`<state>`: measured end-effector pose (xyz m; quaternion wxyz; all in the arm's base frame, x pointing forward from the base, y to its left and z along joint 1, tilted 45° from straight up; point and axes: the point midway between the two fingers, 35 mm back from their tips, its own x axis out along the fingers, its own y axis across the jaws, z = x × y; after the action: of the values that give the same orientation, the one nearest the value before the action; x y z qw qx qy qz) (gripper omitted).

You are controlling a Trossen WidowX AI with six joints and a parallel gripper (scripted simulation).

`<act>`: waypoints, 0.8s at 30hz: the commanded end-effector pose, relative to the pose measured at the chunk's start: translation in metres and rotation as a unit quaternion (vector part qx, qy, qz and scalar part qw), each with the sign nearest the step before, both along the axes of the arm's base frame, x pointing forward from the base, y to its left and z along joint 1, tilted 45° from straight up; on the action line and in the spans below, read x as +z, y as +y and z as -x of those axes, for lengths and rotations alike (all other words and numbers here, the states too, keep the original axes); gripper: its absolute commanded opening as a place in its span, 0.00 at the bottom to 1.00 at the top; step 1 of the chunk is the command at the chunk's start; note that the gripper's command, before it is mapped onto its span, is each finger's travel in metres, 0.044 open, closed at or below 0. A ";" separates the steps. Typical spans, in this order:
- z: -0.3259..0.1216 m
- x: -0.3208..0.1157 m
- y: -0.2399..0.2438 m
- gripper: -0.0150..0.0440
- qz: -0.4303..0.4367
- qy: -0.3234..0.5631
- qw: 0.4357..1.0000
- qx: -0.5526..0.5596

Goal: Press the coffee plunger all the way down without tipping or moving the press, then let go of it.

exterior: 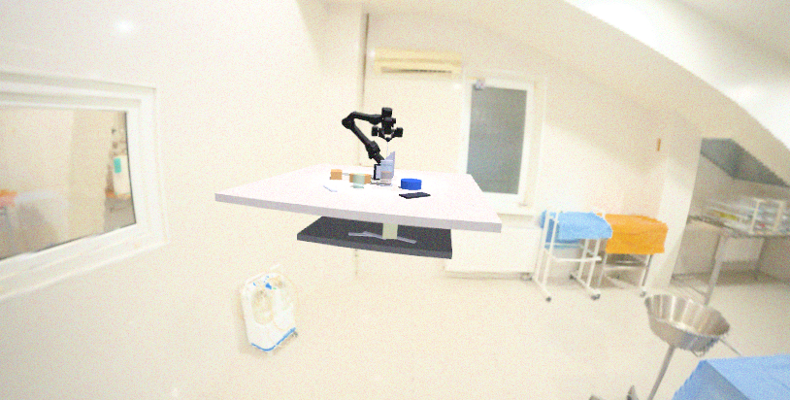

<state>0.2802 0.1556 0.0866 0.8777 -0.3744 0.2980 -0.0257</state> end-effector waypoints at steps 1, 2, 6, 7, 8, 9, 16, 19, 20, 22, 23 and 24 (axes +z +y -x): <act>0.000 0.000 0.000 0.47 0.001 0.001 1.000 0.001; 0.000 0.000 0.000 0.47 0.001 0.001 1.000 0.001; 0.000 -0.001 0.000 0.47 0.001 0.001 1.000 0.001; 0.000 -0.001 0.000 0.47 0.001 0.001 1.000 0.001; 0.000 -0.002 -0.001 0.47 0.001 0.001 1.000 0.001; 0.000 -0.003 -0.001 0.47 0.001 0.001 1.000 0.001; -0.002 -0.012 -0.007 0.47 0.001 0.002 1.000 0.001; -0.002 -0.016 -0.010 0.47 0.001 0.002 1.000 0.001; -0.003 -0.017 -0.011 0.47 0.001 0.002 1.000 0.001; -0.003 -0.020 -0.013 0.47 0.001 0.003 1.000 0.001; -0.003 -0.021 -0.014 0.47 0.000 0.003 1.000 0.001; -0.003 -0.023 -0.015 0.47 0.000 0.003 1.000 0.001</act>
<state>0.2861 0.1527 0.0793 0.8859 -0.3665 0.2834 -0.0231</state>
